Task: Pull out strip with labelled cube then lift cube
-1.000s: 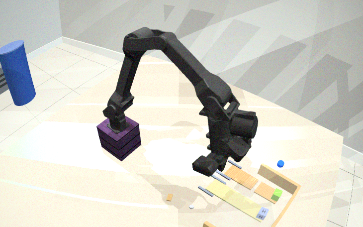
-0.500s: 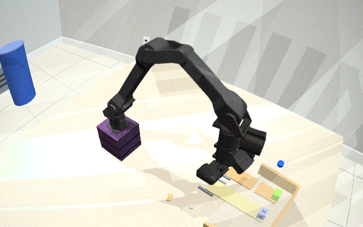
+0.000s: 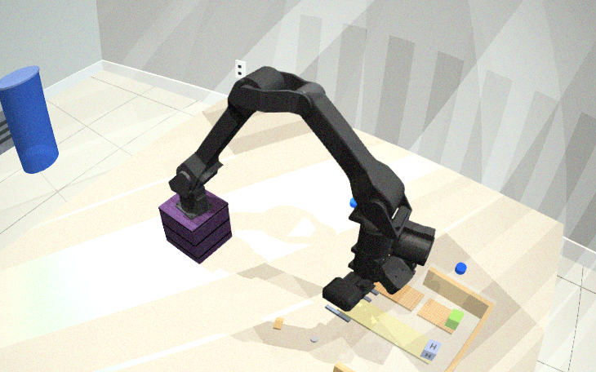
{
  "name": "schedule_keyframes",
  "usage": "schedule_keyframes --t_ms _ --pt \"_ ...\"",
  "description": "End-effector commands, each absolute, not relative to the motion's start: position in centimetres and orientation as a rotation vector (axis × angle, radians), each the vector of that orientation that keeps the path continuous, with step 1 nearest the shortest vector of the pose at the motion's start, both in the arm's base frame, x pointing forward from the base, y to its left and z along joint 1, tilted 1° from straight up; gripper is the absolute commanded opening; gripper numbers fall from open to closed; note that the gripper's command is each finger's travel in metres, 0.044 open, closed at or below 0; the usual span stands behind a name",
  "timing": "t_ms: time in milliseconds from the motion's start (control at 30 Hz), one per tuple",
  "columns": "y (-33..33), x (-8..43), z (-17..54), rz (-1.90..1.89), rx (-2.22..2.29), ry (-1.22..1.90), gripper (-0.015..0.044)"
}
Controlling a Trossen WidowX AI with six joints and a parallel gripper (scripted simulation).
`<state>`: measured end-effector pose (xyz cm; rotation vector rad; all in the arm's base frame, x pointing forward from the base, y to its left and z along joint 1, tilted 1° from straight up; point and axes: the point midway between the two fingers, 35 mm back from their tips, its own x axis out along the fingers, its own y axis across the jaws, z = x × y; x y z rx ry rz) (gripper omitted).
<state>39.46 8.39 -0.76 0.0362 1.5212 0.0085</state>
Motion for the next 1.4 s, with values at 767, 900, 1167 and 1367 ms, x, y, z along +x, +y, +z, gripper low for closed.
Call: schedule_keyframes --t_ms 767,900,1167,1367 --pt "8.5 39.2 -4.7 0.002 0.036 1.525 0.0" --pt "8.5 39.2 -4.7 0.002 0.036 1.525 0.0" --pt "8.5 39.2 -4.7 0.002 0.036 1.525 0.0" --pt "8.5 39.2 -4.8 0.002 0.036 1.525 0.0"
